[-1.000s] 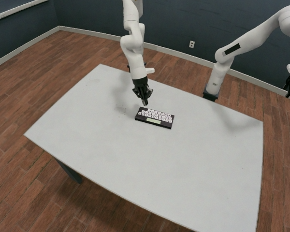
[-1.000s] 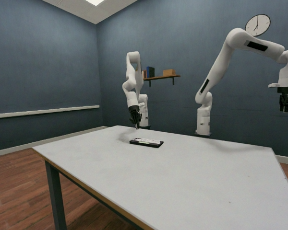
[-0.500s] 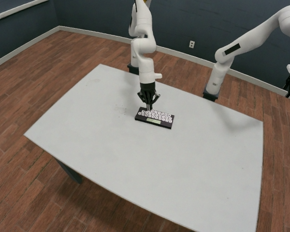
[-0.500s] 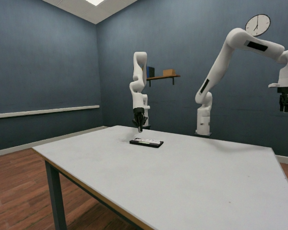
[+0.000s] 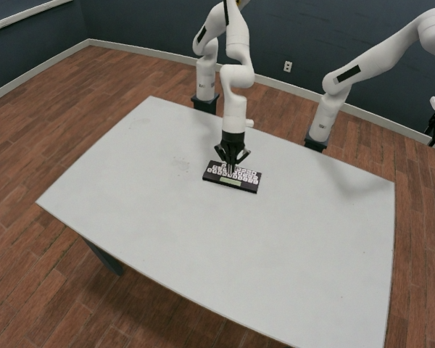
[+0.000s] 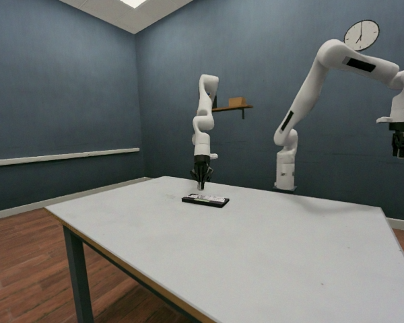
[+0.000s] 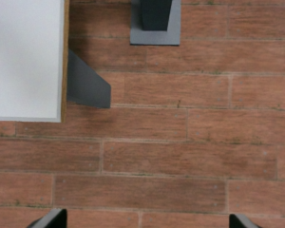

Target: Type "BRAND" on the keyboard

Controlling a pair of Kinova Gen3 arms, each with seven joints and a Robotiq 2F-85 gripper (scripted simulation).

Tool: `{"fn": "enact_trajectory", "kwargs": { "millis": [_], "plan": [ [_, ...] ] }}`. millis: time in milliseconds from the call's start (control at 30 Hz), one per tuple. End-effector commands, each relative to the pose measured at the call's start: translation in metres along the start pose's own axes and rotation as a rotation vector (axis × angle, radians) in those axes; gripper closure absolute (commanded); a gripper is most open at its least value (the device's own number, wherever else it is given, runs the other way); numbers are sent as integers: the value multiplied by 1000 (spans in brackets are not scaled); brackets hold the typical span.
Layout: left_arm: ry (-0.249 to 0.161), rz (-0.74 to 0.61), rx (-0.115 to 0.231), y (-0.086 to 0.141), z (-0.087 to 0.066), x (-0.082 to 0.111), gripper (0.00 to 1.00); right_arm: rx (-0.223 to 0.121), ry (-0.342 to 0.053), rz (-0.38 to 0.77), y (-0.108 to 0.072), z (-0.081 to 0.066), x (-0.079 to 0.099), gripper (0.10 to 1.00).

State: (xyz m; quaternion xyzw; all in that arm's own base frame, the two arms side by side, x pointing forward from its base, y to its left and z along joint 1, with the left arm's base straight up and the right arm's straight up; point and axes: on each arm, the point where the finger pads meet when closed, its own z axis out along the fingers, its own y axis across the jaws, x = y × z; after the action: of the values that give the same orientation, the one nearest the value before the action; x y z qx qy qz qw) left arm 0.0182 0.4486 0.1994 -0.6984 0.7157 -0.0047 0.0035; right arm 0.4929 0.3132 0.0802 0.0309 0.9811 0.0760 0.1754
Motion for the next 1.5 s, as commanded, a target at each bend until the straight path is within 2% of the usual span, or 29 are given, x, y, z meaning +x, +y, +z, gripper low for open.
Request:
{"fn": "enact_trajectory", "kwargs": {
  "millis": [0, 600, 1467],
  "plan": [
    [-2, 5, -12, 5, -1, -1, 1, 26, -10, -60, 20, 9, 12, 1000],
    [-2, 5, -12, 5, -1, -1, 1, 92, -63, -158, 40, 25, 13, 1000],
    [-2, 5, -12, 5, -1, -1, 1, 105, -72, -175, 42, 27, 14, 1000]
  ]
}}
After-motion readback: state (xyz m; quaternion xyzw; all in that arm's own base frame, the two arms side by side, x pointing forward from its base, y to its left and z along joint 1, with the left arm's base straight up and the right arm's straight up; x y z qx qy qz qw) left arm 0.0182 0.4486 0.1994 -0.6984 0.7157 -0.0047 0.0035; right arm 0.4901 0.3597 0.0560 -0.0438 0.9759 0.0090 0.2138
